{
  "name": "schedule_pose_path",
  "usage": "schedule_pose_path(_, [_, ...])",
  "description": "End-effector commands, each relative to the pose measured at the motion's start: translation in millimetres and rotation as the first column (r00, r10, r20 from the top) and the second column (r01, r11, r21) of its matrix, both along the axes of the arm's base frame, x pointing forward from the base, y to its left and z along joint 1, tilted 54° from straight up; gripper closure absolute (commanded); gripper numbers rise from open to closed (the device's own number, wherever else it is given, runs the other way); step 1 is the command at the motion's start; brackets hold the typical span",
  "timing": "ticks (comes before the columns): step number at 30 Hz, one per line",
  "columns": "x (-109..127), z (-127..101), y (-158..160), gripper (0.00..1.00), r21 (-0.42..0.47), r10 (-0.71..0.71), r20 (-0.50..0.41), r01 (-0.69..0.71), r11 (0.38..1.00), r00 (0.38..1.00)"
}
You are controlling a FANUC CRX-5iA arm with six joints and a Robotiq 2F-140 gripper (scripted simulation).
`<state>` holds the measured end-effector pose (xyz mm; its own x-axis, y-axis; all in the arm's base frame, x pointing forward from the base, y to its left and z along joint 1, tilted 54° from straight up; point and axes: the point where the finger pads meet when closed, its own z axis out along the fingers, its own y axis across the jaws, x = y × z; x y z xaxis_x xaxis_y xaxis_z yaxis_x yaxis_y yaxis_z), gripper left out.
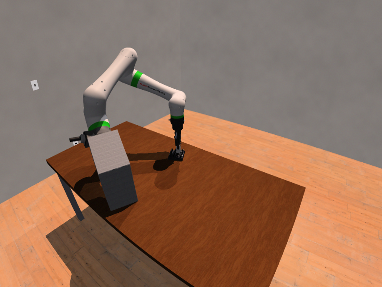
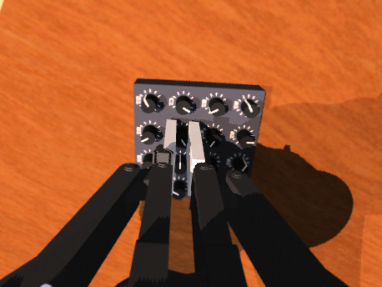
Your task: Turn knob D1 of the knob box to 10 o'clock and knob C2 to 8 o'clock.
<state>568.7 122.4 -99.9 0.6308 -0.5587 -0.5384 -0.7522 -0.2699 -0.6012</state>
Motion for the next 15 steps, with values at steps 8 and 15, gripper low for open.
schedule_pose_path(8, [0.1,0.0,-0.3,0.95,-0.008,0.022,0.030,-0.022,1.000,0.999])
schedule_pose_path(15, [0.1,0.0,-0.3,0.95,-0.017,0.048,0.063,-0.047,0.999,0.997])
